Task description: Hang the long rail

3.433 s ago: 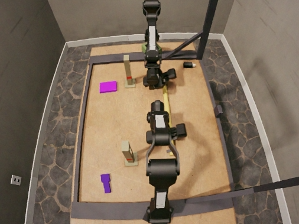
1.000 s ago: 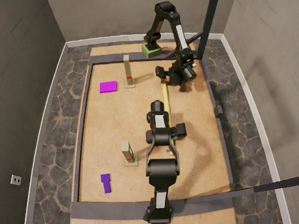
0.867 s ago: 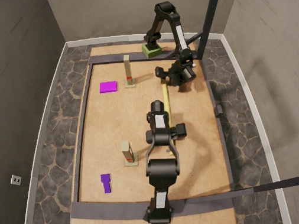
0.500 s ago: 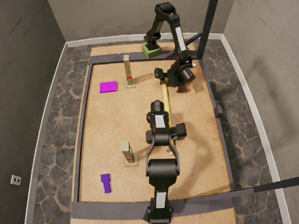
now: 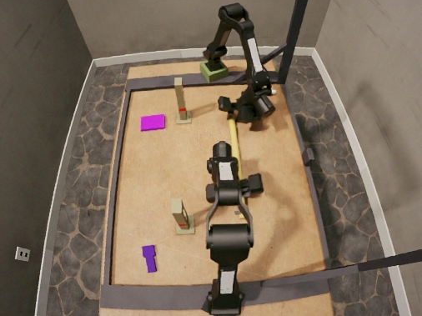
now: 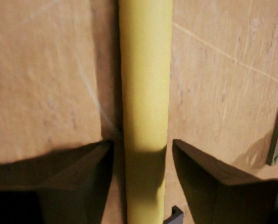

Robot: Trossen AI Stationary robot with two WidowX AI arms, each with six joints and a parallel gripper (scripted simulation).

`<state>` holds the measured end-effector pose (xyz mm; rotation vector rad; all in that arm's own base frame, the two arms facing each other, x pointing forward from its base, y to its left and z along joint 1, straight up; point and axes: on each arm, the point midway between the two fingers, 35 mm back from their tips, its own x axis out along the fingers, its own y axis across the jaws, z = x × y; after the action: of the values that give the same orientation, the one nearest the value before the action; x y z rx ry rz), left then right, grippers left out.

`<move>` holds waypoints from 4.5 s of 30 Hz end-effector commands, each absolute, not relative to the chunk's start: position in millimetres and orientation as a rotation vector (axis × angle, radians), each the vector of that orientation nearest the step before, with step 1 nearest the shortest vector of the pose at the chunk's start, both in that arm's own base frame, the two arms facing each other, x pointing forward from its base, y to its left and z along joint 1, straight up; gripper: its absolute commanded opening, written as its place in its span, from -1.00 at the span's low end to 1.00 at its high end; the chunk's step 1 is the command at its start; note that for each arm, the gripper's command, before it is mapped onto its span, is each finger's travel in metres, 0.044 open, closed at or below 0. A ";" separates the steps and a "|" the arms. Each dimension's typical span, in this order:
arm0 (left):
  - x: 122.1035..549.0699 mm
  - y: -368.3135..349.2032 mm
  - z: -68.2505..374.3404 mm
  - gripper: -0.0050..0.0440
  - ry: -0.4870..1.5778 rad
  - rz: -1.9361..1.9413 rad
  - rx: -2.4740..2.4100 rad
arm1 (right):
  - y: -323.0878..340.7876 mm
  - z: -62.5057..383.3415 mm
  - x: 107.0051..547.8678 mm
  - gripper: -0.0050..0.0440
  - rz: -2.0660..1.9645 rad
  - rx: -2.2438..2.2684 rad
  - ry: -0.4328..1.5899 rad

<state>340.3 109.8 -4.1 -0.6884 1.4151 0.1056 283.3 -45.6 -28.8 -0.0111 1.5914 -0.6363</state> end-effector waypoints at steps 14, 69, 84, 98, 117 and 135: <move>343.4 110.1 0.8 -1.00 1.399 0.094 -0.683 | -47.5 -25.1 286.2 -0.45 -0.640 -0.006 1.575; 358.6 84.9 28.9 0.12 1.601 0.644 -0.216 | -46.5 -25.1 286.4 -1.00 -0.640 -0.006 1.575; 354.4 83.0 17.3 0.12 1.611 0.726 -0.097 | -46.5 -25.1 286.4 -1.00 -0.640 -0.006 1.575; 350.8 88.8 0.3 0.12 1.614 0.721 -0.095 | -46.5 -25.1 286.4 -1.00 -0.640 -0.006 1.575; 348.9 91.3 -9.6 0.04 1.613 0.720 -0.097 | -46.5 -25.1 286.4 -1.00 -0.640 -0.006 1.575; 348.9 91.3 -9.3 -0.36 1.614 0.720 -0.096 | -46.5 -25.1 286.4 -1.00 -0.640 -0.006 1.575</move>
<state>350.8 90.6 -8.2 -0.1003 1.6074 0.7198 283.1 -46.4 -29.1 -0.0123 1.5918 -0.6395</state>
